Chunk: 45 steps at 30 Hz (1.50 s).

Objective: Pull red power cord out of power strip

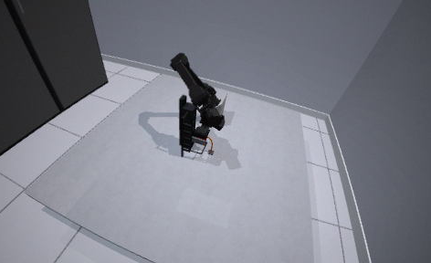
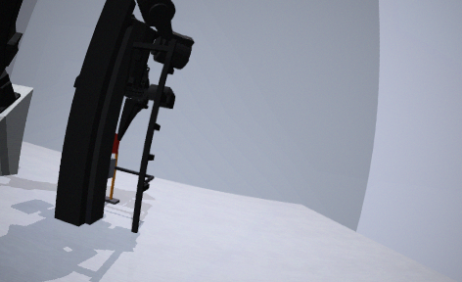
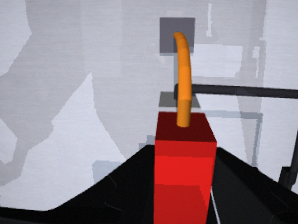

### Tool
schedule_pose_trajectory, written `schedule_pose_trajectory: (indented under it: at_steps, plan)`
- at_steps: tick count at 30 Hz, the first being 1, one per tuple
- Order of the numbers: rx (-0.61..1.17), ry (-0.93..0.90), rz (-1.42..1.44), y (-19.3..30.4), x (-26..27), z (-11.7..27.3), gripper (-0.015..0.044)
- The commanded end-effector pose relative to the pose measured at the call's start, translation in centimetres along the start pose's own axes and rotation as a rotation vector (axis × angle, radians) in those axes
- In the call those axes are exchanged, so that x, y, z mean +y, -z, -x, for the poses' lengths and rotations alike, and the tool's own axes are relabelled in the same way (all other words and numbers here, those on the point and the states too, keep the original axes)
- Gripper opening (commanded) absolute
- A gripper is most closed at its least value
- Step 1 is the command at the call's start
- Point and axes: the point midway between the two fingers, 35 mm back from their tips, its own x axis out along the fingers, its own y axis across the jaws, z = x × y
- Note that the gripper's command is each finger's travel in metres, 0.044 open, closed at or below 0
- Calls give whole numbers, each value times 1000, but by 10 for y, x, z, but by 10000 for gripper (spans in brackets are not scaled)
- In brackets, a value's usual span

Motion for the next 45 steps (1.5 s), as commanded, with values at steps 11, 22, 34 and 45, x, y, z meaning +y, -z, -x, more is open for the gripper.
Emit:
schedule_pose_trajectory:
  at_steps: [11, 22, 34, 45]
  plan:
    - [-12, 5, -1, -26, -3, 4, 0]
    - [-13, 6, 0, -43, -4, 7, 0]
    - [-4, -8, 1, -45, 0, 3, 131]
    - [-4, -4, 2, -45, 0, 5, 160]
